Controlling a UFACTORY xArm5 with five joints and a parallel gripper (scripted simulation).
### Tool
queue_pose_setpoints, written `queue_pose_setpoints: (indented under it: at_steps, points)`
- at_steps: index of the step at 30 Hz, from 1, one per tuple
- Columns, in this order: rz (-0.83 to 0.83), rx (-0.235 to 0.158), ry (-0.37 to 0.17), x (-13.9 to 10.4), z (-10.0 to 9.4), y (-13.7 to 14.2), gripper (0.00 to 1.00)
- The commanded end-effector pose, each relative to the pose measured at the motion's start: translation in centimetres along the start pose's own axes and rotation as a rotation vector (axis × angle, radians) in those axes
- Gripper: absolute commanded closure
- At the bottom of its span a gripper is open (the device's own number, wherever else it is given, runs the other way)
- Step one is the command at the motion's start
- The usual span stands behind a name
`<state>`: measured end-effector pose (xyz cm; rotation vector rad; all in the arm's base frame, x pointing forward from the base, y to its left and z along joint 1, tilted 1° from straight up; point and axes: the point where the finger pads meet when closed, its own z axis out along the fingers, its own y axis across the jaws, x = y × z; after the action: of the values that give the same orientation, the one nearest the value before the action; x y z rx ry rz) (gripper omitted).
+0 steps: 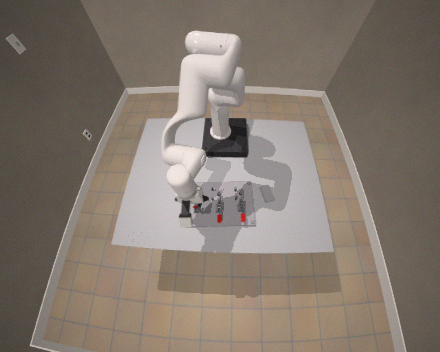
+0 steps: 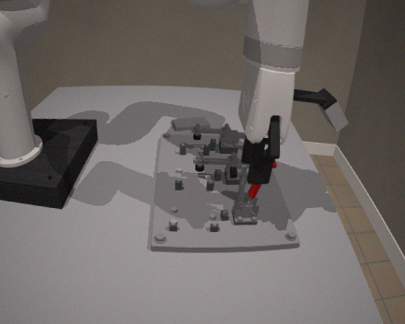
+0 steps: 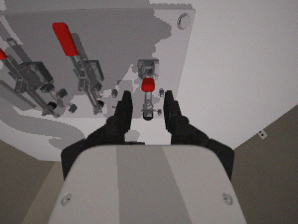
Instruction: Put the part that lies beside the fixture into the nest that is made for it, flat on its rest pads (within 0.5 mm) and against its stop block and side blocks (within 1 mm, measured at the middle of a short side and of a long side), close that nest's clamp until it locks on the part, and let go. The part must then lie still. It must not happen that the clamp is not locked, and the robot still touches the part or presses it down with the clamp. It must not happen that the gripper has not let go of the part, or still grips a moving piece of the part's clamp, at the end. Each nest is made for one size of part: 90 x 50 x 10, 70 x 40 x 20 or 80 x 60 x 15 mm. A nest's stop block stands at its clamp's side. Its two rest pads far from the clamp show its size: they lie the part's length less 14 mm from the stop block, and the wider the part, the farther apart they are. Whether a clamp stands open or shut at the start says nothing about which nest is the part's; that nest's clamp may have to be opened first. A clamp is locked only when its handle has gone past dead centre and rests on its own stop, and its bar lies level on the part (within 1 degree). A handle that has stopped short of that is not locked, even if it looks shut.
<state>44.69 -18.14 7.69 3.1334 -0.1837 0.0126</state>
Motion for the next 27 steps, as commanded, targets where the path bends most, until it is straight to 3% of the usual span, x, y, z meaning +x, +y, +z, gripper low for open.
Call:
queue_pose_setpoints:
  at_steps: [1,7,23,24,27]
  points:
    - [0.000,-0.001,0.002,0.1,-0.9,0.0,0.53]
    - [0.000,-0.001,0.002,0.1,-1.8,0.0,0.53]
    - [0.000,-0.001,0.002,0.1,-1.8,0.0,0.53]
    - [0.000,-0.001,0.002,0.1,-1.8,0.0,0.00]
    - [0.000,-0.001,0.002,0.1,-2.1,0.0,0.00]
